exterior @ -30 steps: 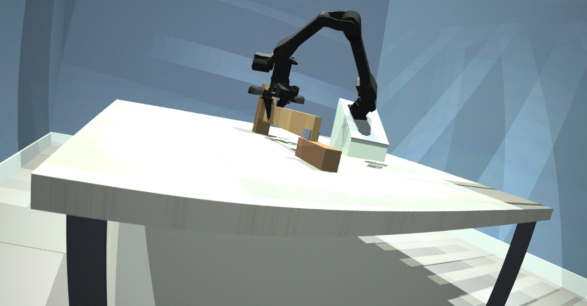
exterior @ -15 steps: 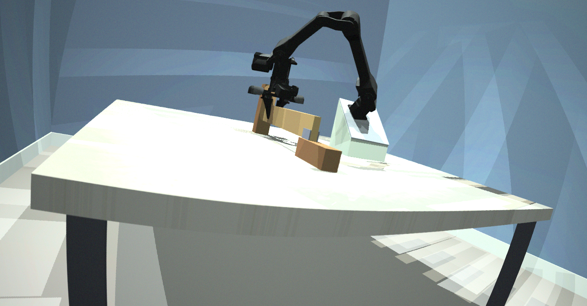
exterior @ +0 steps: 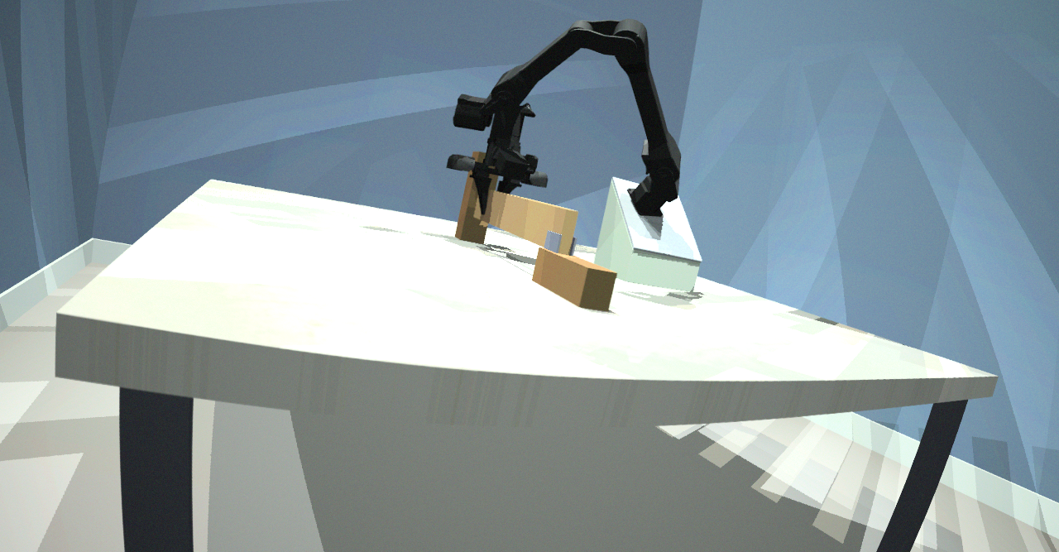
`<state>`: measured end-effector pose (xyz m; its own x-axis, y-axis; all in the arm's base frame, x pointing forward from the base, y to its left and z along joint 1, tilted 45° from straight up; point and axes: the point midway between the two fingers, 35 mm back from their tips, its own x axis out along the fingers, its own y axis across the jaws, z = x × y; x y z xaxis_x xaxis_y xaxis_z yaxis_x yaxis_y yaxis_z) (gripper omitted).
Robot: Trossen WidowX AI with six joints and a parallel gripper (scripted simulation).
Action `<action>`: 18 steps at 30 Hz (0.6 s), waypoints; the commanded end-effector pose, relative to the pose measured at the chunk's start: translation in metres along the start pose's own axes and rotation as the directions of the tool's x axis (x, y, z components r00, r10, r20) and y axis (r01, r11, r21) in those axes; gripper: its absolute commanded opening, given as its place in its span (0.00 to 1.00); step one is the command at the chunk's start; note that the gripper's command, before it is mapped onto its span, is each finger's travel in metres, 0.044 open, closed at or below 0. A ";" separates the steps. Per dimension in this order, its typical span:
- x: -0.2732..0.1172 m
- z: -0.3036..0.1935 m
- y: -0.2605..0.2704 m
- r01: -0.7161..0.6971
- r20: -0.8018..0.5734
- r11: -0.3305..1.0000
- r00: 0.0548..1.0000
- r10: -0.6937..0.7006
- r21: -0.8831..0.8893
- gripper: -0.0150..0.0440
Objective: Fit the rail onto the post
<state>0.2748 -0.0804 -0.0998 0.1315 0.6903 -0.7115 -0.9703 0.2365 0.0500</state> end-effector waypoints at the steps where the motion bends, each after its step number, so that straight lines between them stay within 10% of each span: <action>1: -0.003 -0.003 -0.001 0.007 -0.005 1.000 1.000 -0.007 -0.001 0.25; 18: 0.000 0.000 0.000 0.000 0.000 1.000 1.000 0.000 0.000 0.97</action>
<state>0.2745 -0.0808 -0.1001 0.1307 0.6906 -0.7114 -0.9704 0.2360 0.0509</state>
